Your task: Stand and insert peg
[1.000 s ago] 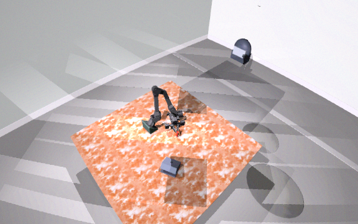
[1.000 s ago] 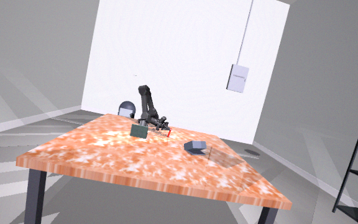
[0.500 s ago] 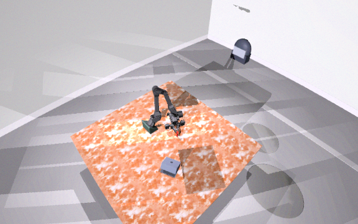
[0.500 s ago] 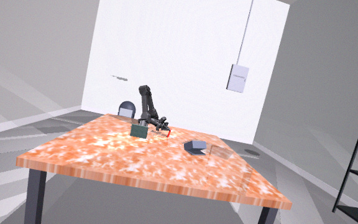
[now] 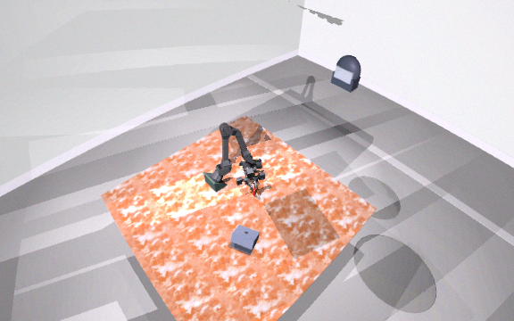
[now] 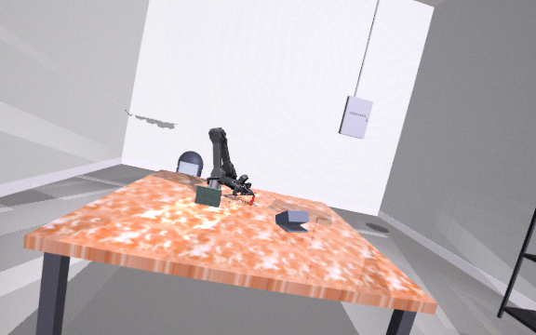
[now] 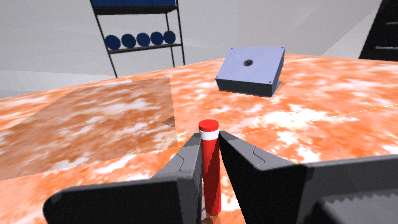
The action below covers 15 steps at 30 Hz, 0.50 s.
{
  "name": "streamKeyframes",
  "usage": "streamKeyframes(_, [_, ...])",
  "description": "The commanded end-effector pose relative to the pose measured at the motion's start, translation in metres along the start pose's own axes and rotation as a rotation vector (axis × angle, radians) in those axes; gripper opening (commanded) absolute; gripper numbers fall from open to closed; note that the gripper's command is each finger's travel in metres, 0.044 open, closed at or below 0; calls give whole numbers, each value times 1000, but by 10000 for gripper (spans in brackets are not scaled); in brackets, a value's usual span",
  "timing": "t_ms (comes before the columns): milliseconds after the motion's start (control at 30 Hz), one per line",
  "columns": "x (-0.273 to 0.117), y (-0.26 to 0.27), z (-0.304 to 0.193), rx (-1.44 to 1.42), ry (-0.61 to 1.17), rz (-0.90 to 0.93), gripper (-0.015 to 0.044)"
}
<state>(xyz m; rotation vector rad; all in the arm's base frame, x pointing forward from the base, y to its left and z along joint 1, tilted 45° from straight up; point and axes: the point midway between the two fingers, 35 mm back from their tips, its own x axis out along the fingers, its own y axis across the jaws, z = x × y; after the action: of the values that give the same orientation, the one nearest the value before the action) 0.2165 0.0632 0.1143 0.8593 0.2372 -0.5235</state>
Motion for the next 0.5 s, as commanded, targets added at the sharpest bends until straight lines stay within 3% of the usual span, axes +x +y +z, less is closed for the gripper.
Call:
streamKeyframes(0, [-1, 0, -2, -1, 1, 0, 49])
streamKeyframes(467, [-3, -1, -4, 16, -23, 0, 49])
